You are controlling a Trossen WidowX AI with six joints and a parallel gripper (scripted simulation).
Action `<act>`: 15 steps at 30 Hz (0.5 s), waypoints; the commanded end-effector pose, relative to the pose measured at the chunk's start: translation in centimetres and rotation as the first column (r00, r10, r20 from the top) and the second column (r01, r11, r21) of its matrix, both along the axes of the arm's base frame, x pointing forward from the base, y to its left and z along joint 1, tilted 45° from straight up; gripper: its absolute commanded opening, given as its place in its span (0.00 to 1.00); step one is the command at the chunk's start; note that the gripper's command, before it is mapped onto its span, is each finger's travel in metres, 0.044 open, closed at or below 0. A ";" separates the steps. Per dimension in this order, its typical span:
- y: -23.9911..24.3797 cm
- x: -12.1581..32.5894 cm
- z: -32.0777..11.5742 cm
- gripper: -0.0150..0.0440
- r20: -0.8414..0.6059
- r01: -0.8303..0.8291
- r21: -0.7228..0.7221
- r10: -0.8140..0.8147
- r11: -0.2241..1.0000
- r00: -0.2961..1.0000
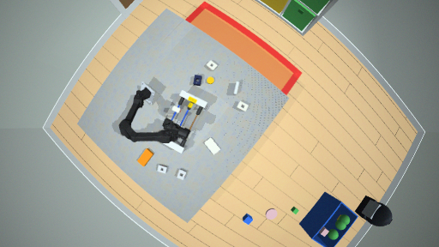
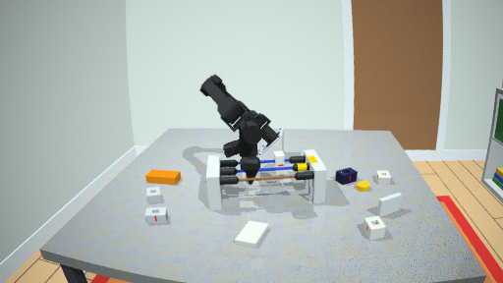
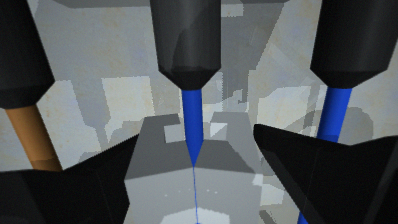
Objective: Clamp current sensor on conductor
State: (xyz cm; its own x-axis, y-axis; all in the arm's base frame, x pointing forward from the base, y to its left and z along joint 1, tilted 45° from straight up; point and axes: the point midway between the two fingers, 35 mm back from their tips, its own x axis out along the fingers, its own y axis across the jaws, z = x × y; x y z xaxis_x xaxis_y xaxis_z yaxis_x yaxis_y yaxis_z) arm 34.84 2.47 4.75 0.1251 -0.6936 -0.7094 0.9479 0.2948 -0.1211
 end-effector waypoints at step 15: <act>0.0 -0.1 0.1 0.65 -0.003 -0.004 -0.001 0.004 1.000 1.000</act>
